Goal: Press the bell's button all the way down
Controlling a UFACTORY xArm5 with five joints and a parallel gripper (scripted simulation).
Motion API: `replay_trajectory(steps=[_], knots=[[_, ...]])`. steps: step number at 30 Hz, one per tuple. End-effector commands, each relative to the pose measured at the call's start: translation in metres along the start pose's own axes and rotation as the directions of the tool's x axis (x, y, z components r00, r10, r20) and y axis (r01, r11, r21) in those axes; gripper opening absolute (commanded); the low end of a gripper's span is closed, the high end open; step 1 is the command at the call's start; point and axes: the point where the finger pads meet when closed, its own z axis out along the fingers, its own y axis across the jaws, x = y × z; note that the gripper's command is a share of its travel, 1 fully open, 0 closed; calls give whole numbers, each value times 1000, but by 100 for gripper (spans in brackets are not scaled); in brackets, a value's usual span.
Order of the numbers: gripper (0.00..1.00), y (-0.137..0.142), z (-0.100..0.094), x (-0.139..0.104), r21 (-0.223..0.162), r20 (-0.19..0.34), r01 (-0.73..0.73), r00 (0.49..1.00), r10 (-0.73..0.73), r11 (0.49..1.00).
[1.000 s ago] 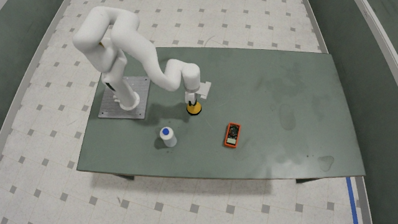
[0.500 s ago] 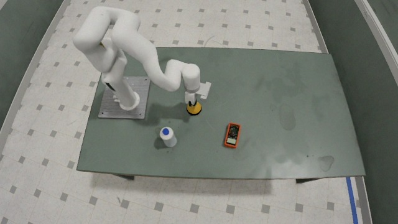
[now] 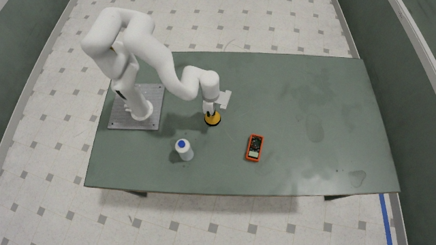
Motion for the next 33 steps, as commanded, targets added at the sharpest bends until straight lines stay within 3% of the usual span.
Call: replay_trajectory(steps=[1, 33], knots=[[0, 0, 3, 1, 0, 1, 0, 1000, 0, 1000], [0, 0, 6, 1, 0, 3, 0, 1000, 0, 1000]])
